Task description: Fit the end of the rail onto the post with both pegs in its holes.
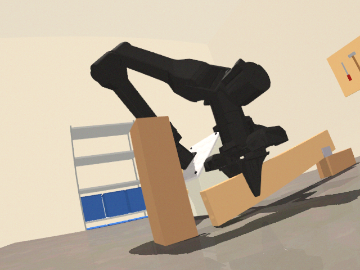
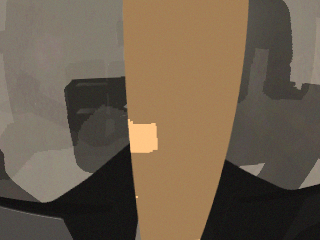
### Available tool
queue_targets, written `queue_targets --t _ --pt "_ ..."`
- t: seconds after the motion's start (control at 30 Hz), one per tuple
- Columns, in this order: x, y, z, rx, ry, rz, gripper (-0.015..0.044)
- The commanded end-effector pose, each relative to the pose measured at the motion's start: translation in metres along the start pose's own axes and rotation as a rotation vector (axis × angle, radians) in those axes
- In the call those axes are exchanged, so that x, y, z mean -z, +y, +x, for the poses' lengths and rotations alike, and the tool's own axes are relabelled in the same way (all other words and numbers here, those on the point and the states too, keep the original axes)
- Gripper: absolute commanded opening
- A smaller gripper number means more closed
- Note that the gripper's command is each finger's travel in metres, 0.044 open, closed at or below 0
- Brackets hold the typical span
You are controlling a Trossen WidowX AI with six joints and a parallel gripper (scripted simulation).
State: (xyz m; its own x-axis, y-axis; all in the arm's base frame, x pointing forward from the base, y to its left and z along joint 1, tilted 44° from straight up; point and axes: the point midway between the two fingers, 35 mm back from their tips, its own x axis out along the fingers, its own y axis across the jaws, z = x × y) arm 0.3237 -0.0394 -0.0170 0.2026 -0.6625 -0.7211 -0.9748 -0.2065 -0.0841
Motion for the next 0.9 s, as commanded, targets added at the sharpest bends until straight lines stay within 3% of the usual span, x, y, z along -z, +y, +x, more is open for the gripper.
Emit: queue_targets --t 0.0,0.87 --pt "0.000 0.000 -0.002 -0.001 0.004 -0.001 0.0000" --pt "0.000 -0.002 -0.015 -0.001 0.004 -0.001 0.0000"
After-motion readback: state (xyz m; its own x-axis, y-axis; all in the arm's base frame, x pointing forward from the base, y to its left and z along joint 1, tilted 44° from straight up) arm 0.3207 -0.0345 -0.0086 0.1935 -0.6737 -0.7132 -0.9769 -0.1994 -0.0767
